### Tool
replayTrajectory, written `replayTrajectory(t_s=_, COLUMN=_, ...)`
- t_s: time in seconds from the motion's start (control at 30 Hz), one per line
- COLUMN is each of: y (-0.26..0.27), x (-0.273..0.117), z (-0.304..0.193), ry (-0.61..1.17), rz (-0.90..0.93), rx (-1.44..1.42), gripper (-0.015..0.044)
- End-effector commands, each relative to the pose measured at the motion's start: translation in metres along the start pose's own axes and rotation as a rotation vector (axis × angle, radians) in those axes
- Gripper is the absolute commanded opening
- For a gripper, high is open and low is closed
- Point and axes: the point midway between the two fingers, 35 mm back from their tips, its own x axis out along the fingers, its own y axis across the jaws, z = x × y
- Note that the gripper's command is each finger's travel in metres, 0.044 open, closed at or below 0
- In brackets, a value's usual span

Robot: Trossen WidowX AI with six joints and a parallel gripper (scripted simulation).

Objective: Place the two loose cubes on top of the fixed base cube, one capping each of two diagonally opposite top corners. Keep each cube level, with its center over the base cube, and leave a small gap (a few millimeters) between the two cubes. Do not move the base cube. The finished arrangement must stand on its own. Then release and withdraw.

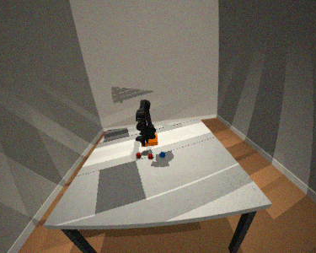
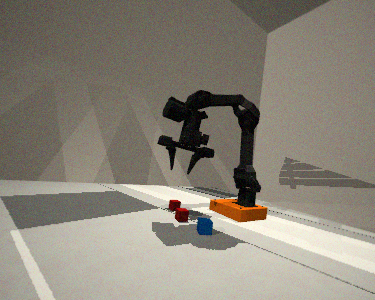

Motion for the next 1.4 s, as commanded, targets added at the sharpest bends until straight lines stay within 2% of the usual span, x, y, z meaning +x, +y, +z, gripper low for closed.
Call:
replayTrajectory(t_s=0.0, y=0.021, x=0.021, z=0.009, ry=0.014, rz=0.118, rx=-0.183, gripper=0.0265)
replayTrajectory(t_s=0.23, y=0.023, x=0.024, z=0.009, ry=0.015, rz=0.125, rx=-0.195, gripper=0.0265)
replayTrajectory(t_s=0.5, y=0.030, x=0.083, z=0.008, ry=0.015, rz=0.125, rx=-0.195, gripper=0.0265)
replayTrajectory(t_s=1.37, y=0.035, x=0.121, z=0.007, ry=0.015, rz=0.125, rx=-0.195, gripper=0.0265)
